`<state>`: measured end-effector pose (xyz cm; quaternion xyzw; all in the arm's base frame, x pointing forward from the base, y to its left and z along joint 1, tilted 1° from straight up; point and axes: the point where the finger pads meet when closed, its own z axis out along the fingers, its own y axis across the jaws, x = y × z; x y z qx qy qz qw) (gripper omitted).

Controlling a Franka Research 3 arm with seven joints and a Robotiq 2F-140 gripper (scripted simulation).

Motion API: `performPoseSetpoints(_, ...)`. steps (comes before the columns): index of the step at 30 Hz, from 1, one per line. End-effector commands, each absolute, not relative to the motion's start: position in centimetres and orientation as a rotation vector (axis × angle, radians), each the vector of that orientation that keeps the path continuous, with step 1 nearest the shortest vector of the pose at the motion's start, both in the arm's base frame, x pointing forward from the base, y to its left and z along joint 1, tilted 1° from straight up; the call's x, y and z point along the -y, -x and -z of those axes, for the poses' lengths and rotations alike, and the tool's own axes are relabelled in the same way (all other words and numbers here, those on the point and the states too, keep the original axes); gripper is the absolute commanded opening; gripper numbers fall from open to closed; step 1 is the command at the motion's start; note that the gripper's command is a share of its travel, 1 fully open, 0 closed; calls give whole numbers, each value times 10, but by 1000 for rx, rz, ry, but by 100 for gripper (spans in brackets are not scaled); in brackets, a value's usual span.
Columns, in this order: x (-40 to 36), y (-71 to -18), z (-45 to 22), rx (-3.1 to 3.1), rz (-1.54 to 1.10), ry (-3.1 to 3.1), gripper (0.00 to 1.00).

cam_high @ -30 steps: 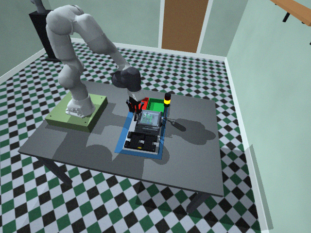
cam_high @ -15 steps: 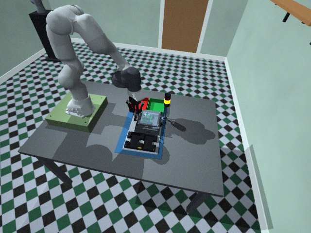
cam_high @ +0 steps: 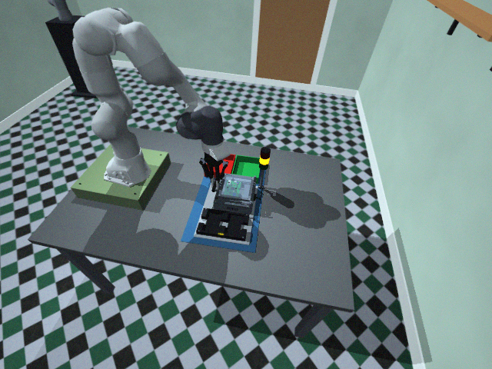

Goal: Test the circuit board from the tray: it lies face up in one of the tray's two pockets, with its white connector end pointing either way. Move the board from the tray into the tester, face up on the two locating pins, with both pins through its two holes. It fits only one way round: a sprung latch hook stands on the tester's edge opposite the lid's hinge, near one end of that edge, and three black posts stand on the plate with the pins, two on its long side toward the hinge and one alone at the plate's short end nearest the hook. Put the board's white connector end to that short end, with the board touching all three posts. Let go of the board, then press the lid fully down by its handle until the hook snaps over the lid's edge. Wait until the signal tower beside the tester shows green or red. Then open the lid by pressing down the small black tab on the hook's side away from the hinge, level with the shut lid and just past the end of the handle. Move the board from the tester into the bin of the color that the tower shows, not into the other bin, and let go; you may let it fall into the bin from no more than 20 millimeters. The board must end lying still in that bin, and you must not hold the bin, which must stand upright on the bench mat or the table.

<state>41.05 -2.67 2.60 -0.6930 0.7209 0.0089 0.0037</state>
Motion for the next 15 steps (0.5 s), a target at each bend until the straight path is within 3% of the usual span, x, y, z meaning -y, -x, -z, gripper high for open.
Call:
performPoseSetpoints(1,26,-410,-22,-2255,-25,2177,0)
performPoseSetpoints(13,26,-410,-22,-2255,-25,2177,0)
performPoseSetpoints(14,26,-410,-22,-2255,-25,2177,30)
performPoseSetpoints(15,26,-410,-22,-2255,-25,2177,30)
